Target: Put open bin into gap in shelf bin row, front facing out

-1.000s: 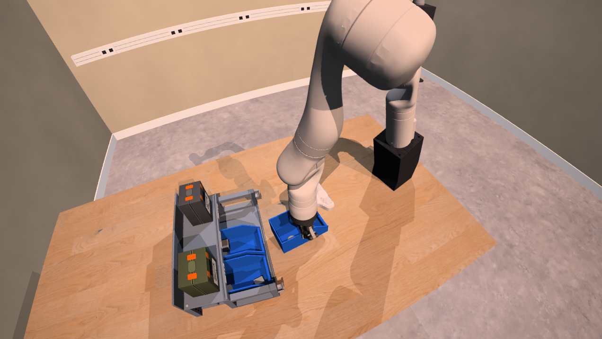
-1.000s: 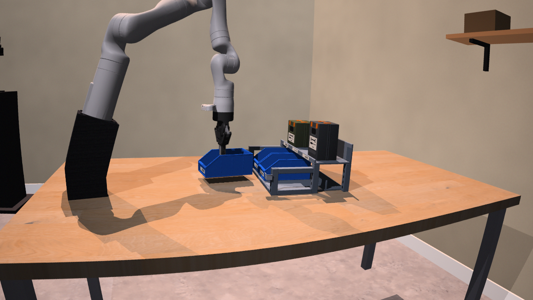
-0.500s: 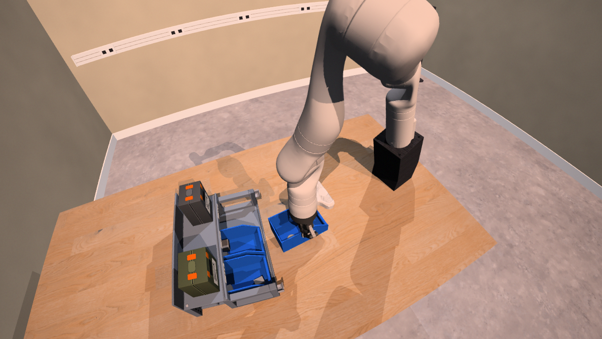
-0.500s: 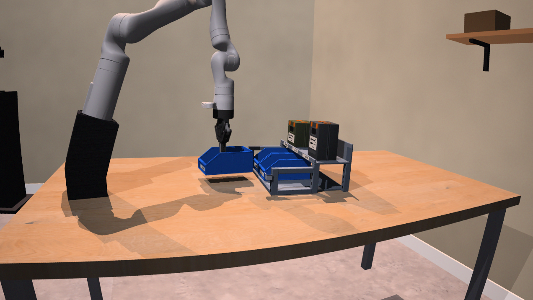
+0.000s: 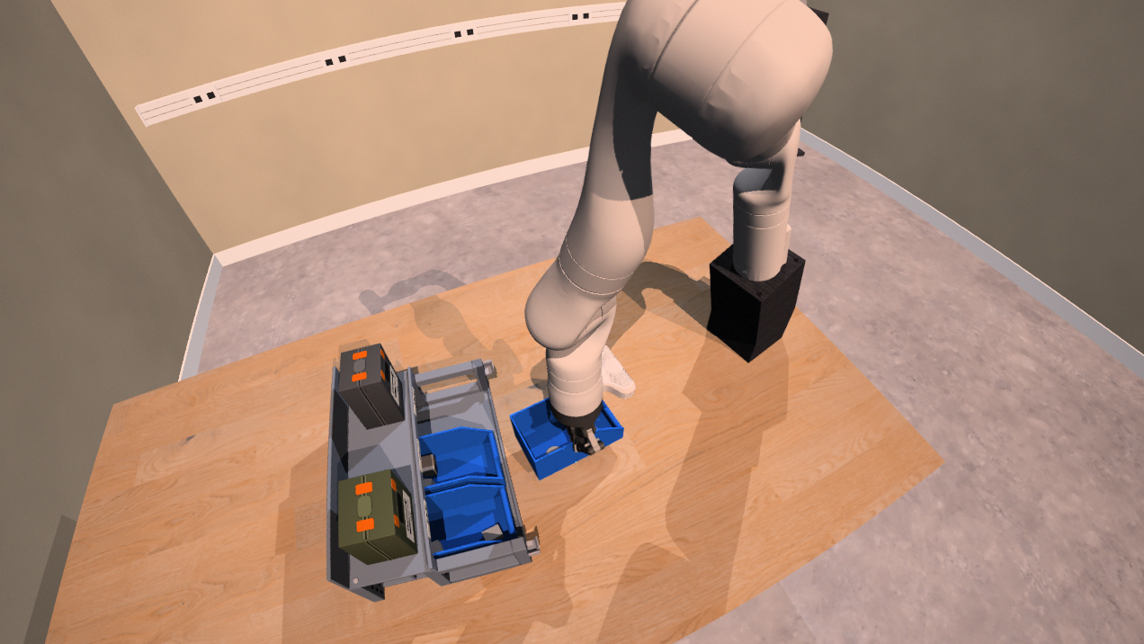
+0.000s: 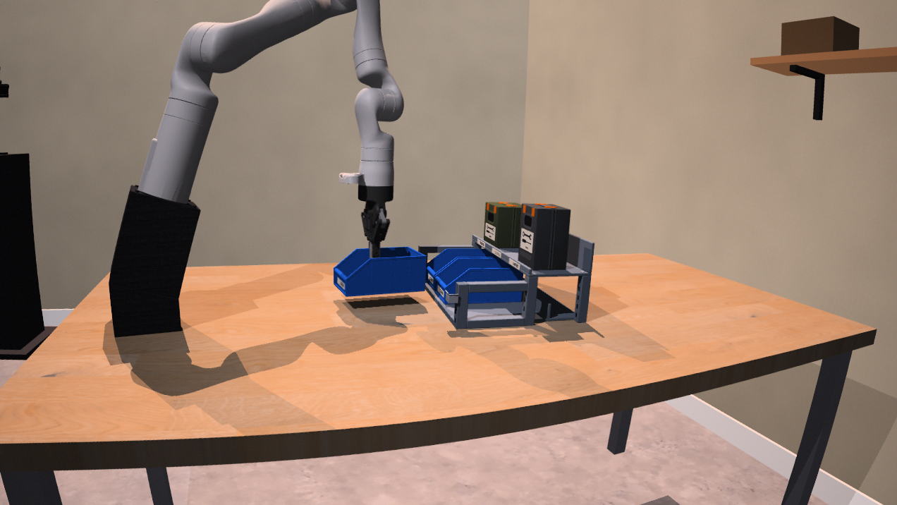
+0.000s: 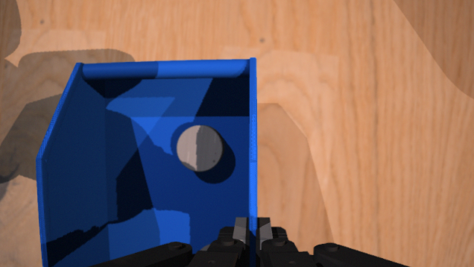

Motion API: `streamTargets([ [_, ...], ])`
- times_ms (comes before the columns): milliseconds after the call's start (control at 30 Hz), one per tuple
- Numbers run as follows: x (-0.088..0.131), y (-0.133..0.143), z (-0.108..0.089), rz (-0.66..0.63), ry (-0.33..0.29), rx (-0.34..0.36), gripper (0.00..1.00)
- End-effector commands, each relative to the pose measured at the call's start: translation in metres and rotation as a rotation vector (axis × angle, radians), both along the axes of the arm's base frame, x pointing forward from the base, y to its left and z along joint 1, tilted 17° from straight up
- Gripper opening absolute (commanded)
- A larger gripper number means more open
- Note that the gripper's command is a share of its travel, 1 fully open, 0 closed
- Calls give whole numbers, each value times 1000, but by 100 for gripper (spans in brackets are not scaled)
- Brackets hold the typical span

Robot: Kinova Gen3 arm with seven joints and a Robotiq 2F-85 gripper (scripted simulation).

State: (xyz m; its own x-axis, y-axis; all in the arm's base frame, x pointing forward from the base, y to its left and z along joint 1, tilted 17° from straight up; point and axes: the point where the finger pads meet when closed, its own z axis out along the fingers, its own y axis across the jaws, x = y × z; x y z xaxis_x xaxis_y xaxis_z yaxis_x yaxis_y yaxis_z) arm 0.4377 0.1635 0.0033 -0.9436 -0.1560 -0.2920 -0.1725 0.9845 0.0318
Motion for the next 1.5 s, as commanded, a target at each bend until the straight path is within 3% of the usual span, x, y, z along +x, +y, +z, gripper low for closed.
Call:
streamTargets([
  [0, 0, 0, 1, 0, -2, 1, 10],
  [667, 1, 0, -1, 0, -2, 1, 10],
  [833, -3, -29, -6, -195, 15, 59, 10],
  [1233, -3, -29, -6, -195, 15, 59, 10],
  [1400, -4, -59, -10, -195, 15, 59, 10],
  [1467, -4, -59, -10, -195, 15, 59, 10],
])
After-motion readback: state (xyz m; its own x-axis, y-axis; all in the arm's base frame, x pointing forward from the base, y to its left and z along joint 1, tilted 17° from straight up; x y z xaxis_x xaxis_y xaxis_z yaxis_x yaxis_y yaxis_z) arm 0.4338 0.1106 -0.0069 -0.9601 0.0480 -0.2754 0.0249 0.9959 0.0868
